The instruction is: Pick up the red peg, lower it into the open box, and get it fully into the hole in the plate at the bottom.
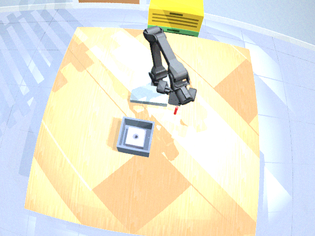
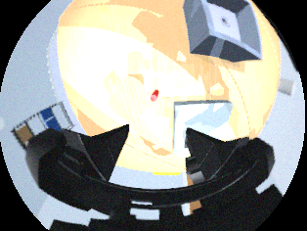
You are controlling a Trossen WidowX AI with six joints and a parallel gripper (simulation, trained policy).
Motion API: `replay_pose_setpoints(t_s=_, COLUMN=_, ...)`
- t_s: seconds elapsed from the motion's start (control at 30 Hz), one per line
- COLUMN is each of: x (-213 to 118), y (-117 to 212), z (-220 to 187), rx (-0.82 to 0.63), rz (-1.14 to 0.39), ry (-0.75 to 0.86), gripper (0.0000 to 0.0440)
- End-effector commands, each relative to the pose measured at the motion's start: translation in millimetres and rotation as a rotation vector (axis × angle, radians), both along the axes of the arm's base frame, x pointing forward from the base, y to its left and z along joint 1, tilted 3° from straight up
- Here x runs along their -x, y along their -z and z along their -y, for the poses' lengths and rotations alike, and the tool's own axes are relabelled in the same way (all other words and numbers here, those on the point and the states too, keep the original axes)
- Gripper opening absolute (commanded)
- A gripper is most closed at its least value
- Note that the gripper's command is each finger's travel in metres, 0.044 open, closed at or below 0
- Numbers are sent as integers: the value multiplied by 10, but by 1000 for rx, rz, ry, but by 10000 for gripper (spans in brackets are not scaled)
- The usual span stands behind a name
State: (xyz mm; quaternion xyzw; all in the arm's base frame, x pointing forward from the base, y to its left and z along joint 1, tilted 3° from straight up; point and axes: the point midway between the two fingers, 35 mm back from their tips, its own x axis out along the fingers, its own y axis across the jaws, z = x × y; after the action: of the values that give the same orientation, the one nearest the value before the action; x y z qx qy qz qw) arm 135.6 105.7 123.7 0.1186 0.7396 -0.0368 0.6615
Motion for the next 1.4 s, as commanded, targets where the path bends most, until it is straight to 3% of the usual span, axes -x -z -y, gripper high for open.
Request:
replay_pose_setpoints(t_s=0.0, x=-22, y=124, z=4, rx=38, rz=-9, ry=92, gripper=440)
replay_pose_setpoints(t_s=0.6, x=-307, y=919, z=-116, rx=79, rz=92, ry=568, gripper=429)
replay_pose_setpoints(t_s=0.73, x=-285, y=1027, z=-99, rx=83, rz=80, ry=636, gripper=350)
replay_pose_setpoints(t_s=1.17, x=-332, y=1020, z=-100, rx=53, rz=21, ry=716, gripper=11)
replay_pose_setpoints(t_s=1.37, x=-437, y=843, z=-34, rx=53, rz=109, ry=667, gripper=0)
